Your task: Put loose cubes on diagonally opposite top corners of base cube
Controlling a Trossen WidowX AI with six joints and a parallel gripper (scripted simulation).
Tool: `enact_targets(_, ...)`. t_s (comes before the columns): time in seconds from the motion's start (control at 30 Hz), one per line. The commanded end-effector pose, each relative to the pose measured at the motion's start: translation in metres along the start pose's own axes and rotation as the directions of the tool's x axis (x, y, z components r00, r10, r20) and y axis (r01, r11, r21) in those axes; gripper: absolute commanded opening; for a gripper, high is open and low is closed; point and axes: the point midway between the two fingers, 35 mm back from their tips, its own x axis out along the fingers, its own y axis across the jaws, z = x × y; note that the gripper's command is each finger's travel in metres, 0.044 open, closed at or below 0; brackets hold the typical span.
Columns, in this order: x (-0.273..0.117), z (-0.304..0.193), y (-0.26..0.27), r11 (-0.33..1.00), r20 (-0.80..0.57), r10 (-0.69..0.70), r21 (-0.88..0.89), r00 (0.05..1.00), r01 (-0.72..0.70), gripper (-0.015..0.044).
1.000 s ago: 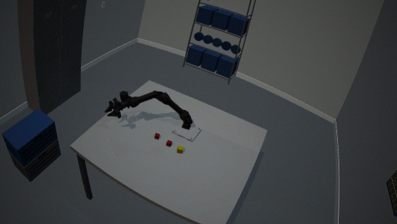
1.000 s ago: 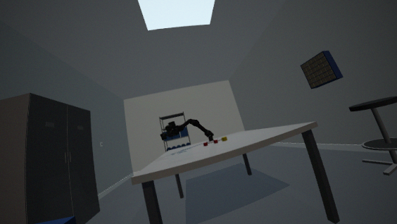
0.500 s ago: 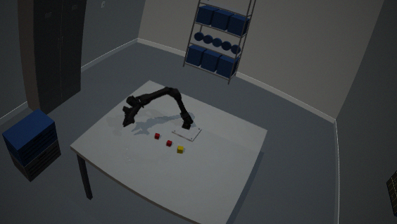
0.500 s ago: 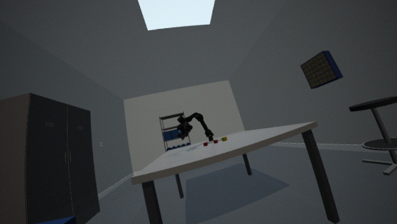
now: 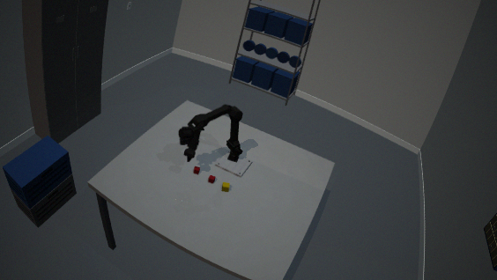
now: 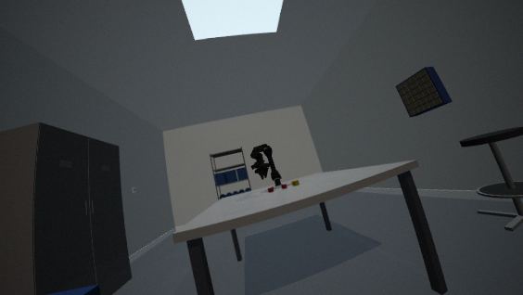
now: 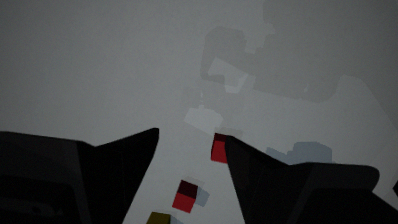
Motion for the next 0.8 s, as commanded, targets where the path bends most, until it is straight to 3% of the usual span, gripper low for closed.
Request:
enact_targets(0.0,-0.014,-0.049,-0.033,0.988,-0.084,-0.144,0.047,0.986,0.149,0.0265)
enact_targets(0.33,-0.013,-0.049,-0.034,0.988,-0.085,-0.145,0.047,0.986,0.150,0.0265)
enact_targets(0.6,0.043,-0.053,-0.041,0.988,-0.085,-0.145,0.047,0.986,0.150,0.0265)
enact_targets(0.77,0.047,-0.054,-0.043,0.988,-0.085,-0.146,0.047,0.986,0.150,0.0265)
